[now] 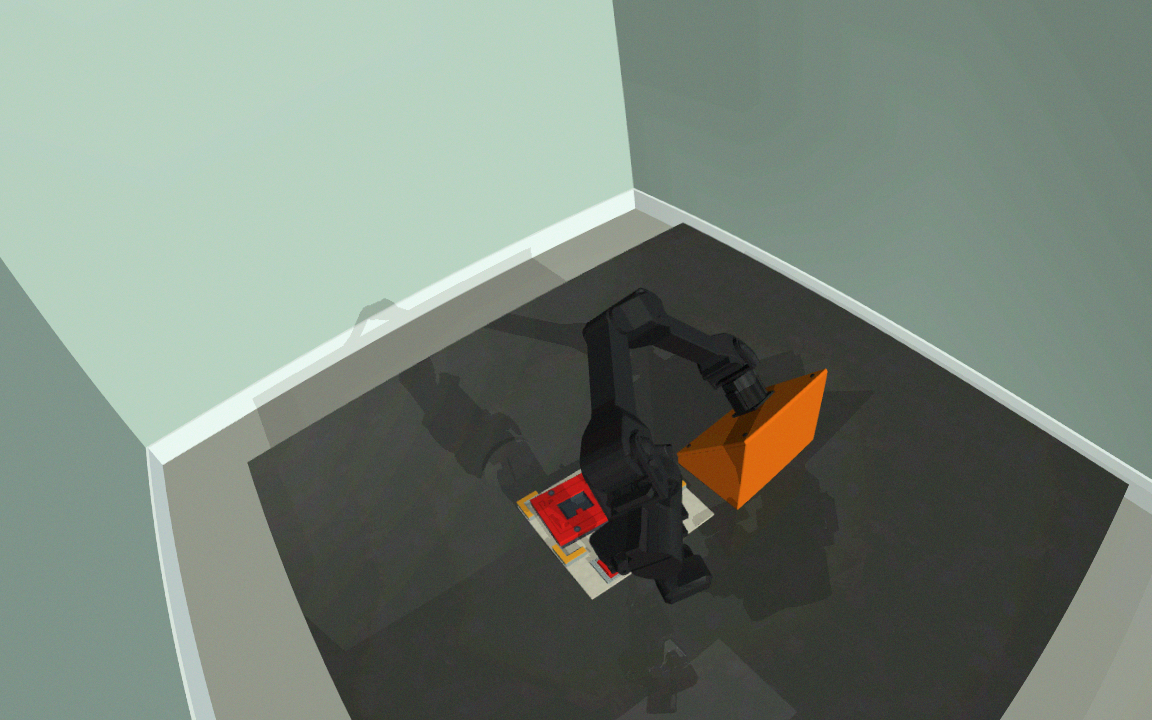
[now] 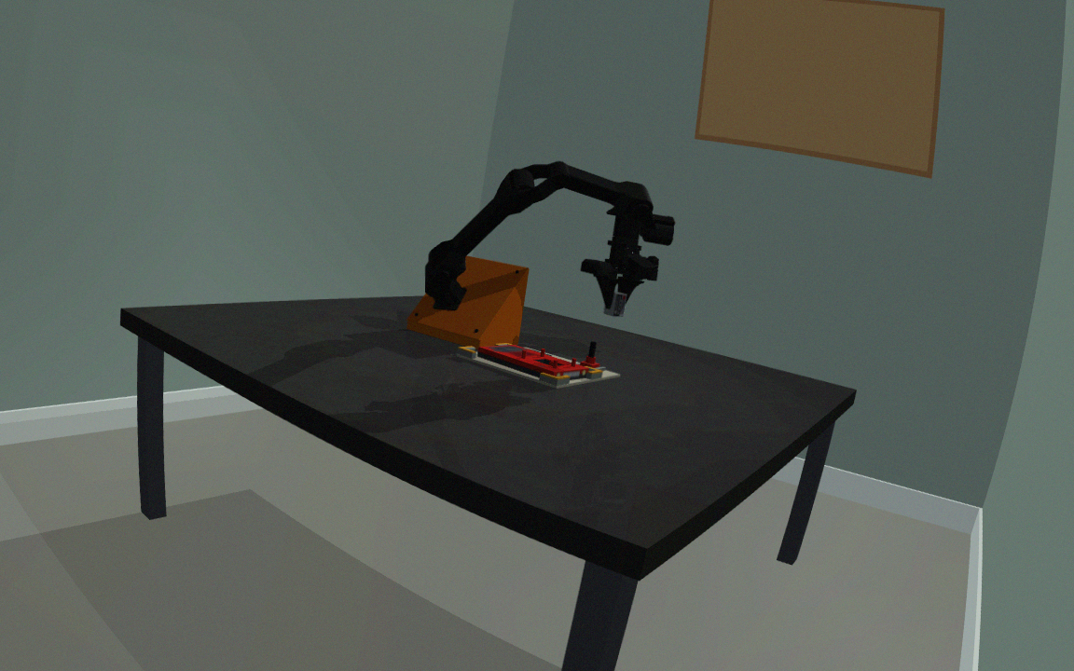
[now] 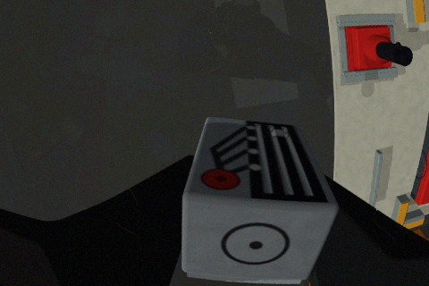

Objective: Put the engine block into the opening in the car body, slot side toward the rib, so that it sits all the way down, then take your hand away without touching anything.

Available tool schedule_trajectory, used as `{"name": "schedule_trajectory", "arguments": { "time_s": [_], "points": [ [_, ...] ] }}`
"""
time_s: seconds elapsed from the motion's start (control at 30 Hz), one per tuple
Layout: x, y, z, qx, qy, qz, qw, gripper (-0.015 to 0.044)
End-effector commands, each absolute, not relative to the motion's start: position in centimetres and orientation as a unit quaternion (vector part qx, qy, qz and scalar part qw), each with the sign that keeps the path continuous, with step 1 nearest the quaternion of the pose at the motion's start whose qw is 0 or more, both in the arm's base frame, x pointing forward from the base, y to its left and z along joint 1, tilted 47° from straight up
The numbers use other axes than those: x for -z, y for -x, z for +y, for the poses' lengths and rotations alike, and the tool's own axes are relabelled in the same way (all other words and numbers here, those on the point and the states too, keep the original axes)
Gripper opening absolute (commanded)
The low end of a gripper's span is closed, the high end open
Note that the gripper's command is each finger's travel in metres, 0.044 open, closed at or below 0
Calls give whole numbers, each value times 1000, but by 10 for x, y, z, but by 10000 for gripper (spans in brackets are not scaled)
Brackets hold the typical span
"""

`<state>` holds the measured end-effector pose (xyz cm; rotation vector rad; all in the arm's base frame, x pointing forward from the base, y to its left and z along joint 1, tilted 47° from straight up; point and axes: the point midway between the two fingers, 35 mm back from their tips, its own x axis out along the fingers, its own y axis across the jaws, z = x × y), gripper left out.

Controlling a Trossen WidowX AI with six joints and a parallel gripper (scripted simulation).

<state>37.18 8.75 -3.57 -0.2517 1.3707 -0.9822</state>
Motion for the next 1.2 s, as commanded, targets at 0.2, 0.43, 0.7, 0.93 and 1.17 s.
{"name": "schedule_trajectory", "arguments": {
  "time_s": [0.2, 0.43, 0.7, 0.93, 1.17],
  "points": [
    [38, -370, 86, 430, 122, 591, 672, 0],
    [41, -366, 87, 417, 157, 536, 717, 0],
    [48, -359, 89, 389, 212, 437, 783, 0],
    [51, -352, 89, 365, 252, 349, 825, 0],
    [63, -348, 82, 362, 260, 331, 832, 0]
  ]
}}
